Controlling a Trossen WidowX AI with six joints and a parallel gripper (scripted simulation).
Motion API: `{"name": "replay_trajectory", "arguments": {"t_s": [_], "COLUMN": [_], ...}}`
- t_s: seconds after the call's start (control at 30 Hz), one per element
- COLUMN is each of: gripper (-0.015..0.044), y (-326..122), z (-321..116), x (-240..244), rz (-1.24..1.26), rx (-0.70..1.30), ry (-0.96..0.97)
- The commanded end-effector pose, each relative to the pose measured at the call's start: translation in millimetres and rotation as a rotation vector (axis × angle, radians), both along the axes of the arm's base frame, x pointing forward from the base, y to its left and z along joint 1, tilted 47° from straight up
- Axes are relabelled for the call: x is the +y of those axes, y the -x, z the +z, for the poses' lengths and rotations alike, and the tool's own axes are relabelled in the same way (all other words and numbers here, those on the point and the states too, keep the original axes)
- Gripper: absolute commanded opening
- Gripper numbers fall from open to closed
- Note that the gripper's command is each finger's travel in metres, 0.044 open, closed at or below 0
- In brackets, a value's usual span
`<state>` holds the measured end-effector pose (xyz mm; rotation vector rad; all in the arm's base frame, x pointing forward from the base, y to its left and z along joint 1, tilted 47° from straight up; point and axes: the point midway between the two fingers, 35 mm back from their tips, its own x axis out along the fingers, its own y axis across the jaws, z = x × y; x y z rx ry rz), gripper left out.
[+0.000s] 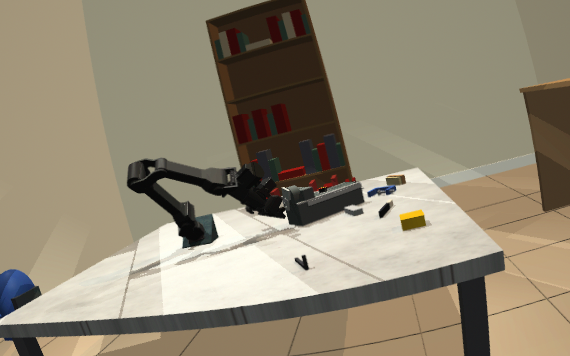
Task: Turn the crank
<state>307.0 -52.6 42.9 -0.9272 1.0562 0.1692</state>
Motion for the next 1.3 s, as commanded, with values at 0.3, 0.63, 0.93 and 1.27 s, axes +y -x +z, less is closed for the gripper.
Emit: {"name": "replay_trajectory", "arguments": {"t_s": [0.3,0.63,0.93,1.27], "gripper": [0.0000,0.0000,0.0000,0.0000], "y": [7,10,8,4], "z": [-2,3,12,24], "x": [16,30,39,44], "rz": [0.014,0.014,0.014,0.014], "rx": [0.013,0.013,0.013,0.013], "ry": [-0.008,-0.008,-0.009,-0.009]}}
